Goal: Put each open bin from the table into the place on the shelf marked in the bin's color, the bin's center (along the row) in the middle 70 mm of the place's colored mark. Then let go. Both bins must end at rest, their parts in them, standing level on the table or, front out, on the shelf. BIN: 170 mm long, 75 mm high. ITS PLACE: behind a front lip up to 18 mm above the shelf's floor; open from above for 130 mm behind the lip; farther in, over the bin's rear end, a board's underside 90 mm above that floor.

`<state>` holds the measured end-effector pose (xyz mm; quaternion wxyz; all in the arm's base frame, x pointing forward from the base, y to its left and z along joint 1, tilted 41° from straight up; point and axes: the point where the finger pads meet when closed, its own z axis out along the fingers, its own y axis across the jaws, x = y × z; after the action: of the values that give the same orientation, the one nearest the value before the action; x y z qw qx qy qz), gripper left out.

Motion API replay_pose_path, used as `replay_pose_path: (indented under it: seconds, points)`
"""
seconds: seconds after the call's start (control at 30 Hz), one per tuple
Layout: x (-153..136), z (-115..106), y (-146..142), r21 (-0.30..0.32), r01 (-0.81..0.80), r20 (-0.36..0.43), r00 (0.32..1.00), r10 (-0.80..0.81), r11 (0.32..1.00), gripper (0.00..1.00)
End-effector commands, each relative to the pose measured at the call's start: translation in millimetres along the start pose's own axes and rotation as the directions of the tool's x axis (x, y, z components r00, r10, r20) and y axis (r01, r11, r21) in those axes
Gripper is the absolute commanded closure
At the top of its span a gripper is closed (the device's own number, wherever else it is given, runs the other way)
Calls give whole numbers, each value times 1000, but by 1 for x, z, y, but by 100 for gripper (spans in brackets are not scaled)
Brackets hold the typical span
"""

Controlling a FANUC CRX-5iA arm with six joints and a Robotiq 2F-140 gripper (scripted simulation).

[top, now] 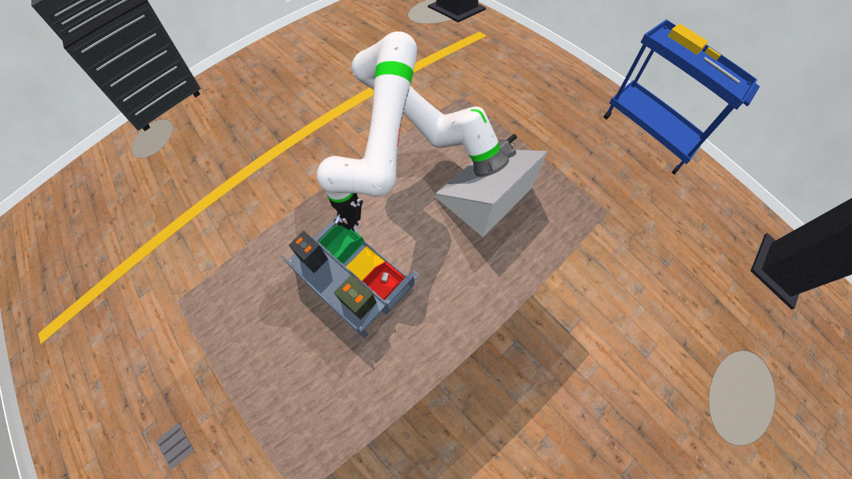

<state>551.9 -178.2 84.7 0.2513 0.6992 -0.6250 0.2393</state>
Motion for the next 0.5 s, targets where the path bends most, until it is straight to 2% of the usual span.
replay_pose_path:
  seconds: [0.0, 0.47]
  points:
    - [0, 0, -2, 1, 0, 0, 1000, 0, 1000, 100]
    - [0, 0, -6, 1, 0, 0, 1000, 0, 1000, 100]
